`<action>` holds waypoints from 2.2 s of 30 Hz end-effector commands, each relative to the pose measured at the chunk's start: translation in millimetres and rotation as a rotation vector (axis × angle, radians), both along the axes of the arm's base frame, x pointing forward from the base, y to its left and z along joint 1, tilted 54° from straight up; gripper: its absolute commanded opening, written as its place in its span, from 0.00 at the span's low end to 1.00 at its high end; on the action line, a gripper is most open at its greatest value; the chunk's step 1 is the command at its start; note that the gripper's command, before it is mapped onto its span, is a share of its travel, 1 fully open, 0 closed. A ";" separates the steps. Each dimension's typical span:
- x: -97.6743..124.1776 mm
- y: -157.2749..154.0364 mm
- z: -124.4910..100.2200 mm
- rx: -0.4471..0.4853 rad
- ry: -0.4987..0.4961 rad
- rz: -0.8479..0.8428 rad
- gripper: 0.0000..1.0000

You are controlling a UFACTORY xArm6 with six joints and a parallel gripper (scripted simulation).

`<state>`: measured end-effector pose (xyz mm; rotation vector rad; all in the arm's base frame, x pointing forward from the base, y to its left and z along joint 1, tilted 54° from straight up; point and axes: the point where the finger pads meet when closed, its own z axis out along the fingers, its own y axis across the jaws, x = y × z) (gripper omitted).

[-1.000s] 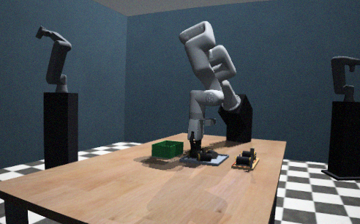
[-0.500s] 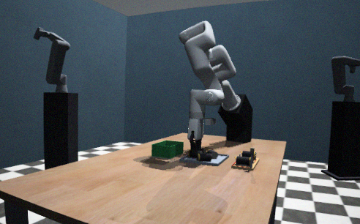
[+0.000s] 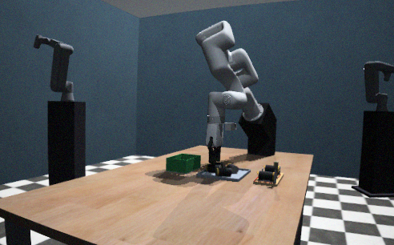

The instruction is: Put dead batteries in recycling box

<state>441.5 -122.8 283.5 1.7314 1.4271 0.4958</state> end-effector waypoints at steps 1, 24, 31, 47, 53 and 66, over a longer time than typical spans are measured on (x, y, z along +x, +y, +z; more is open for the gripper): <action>-12.9 5.9 11.8 0.003 0.007 0.000 0.51; -37.3 17.2 31.6 0.003 0.007 0.000 0.51; -67.9 31.3 56.4 0.003 0.007 0.000 0.51; -70.7 60.1 37.0 0.003 0.007 0.000 0.51; -73.4 88.8 17.3 0.003 0.007 0.000 0.51; -74.4 99.2 10.2 0.004 0.007 0.000 0.51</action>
